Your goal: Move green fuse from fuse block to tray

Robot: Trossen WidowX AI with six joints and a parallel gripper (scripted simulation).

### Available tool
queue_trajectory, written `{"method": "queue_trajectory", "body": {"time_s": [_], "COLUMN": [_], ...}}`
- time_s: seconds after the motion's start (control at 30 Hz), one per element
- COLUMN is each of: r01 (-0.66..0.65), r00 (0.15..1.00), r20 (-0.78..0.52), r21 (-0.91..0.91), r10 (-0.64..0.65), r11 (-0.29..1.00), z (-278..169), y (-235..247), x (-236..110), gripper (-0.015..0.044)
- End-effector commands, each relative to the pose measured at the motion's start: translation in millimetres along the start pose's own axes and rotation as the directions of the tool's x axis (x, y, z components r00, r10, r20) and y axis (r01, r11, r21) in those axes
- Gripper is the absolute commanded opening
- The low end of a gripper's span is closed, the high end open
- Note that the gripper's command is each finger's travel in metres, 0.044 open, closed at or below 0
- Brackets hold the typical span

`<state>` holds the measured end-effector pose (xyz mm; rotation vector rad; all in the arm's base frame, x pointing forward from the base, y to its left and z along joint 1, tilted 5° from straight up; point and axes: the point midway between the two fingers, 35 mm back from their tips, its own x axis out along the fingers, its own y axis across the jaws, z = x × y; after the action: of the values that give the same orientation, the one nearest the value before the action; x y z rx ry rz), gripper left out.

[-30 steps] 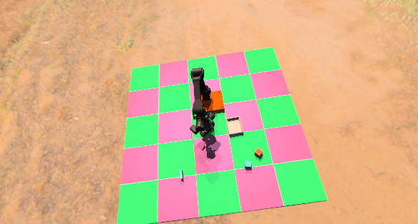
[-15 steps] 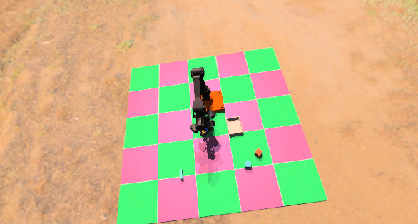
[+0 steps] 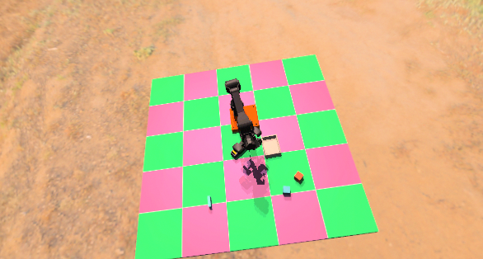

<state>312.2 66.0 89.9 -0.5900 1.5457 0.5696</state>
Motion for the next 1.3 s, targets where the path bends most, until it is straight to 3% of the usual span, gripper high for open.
{"method": "queue_trajectory", "body": {"time_s": [0.0, 0.67, 1.27], "r01": [-0.005, -0.015, -0.015], "r00": [1.000, 1.000, 1.000], "r20": [0.001, 0.000, 0.000], "r21": [0.002, 0.002, 0.002], "r10": [0.005, 0.015, 0.015], "r11": [1.000, 1.000, 1.000], "z": [16, 66, 67], "y": [20, 125, 126], "x": [0, 1, 23], "gripper": [0.0000, 0.0000, 0.0000]}}
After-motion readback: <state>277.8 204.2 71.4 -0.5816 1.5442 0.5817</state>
